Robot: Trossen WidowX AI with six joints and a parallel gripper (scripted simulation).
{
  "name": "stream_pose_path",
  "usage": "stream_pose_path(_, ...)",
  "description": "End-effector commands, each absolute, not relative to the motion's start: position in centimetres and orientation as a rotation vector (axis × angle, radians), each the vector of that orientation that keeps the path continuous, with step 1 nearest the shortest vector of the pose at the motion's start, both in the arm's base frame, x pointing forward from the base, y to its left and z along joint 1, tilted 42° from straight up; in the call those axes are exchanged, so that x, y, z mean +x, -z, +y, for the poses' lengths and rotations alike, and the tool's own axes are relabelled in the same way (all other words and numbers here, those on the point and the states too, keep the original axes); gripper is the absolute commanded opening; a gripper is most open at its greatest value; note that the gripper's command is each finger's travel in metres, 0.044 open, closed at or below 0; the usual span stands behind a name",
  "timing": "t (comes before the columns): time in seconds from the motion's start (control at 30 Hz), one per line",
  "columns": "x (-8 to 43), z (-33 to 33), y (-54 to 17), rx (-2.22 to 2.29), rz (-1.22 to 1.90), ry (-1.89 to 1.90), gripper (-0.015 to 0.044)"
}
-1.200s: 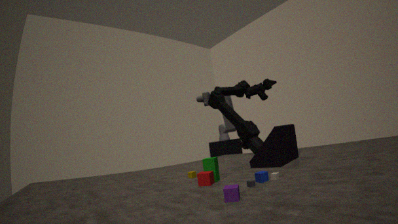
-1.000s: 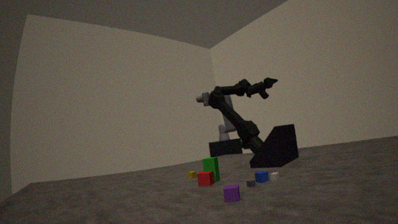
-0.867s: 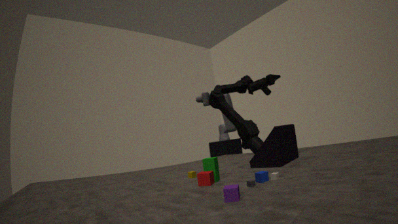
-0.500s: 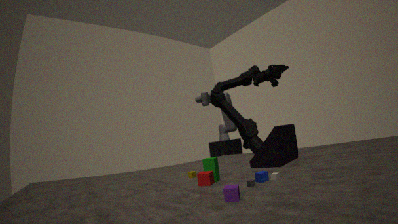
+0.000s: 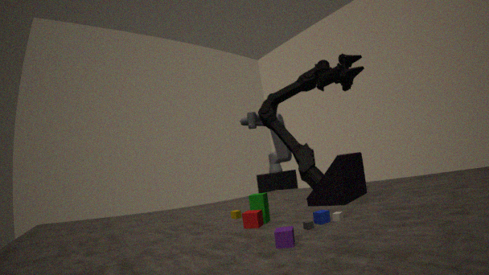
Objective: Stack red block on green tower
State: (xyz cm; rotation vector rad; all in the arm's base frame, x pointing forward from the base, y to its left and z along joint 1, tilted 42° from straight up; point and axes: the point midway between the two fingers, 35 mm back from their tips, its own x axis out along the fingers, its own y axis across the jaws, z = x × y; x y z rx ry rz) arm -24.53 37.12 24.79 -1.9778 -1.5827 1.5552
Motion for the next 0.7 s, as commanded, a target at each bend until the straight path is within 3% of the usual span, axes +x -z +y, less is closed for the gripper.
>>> stream_pose_path(0.0,-21.0,38.7,-23.4,-2.027,-1.385,-1.574,0.044)
stream_pose_path(0.67,1.1,40.7,-17.2,-2.05,-0.259,-1.399,0.044)
